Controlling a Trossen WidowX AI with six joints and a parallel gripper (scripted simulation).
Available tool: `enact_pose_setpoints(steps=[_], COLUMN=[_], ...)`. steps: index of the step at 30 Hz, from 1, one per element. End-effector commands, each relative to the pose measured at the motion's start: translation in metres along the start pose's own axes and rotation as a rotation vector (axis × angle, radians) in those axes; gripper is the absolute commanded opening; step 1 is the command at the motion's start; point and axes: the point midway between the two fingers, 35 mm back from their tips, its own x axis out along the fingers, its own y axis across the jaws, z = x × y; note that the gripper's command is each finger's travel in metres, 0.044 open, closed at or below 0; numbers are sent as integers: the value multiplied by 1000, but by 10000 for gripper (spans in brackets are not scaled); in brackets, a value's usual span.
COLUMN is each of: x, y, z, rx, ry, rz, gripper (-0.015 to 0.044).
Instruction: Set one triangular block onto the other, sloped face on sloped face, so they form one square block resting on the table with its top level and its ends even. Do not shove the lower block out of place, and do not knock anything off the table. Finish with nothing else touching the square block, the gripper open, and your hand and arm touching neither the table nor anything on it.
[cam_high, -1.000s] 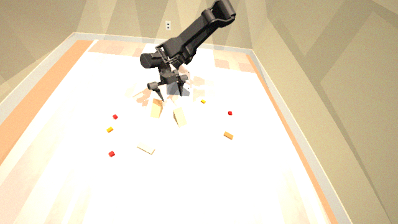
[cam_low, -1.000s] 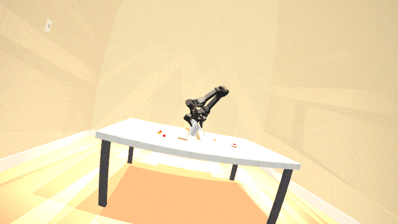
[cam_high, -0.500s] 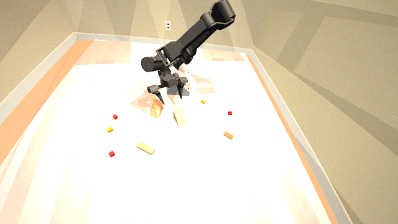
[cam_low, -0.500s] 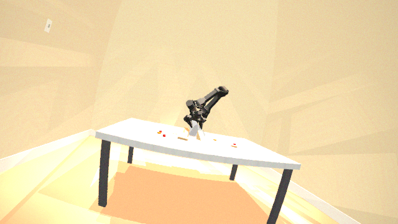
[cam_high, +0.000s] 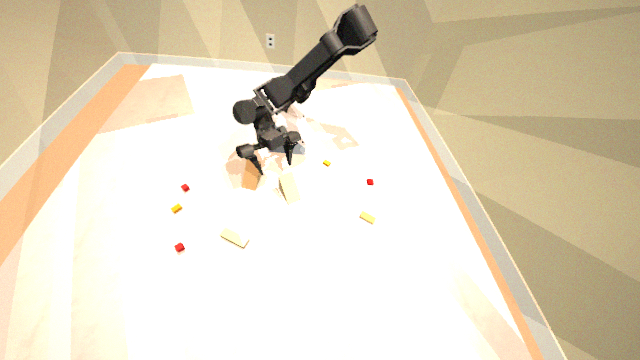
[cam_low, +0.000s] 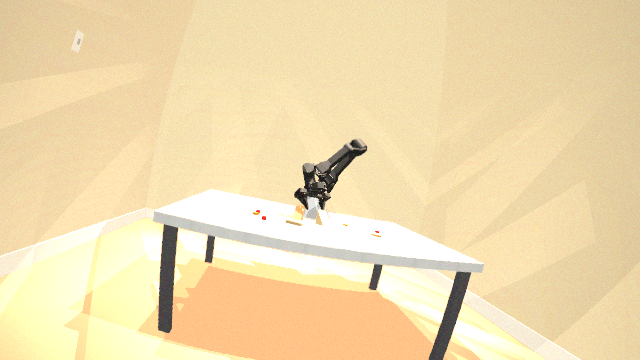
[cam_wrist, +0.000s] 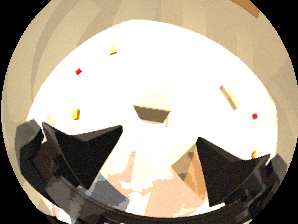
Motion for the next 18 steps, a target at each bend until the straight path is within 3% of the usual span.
enact_pose_setpoints(steps=[1, 18], x=[6, 29], y=[-2, -5], z=[-2, 0], rx=[5, 1], ry=[10, 16], rz=[-6, -16], gripper=[440, 440])
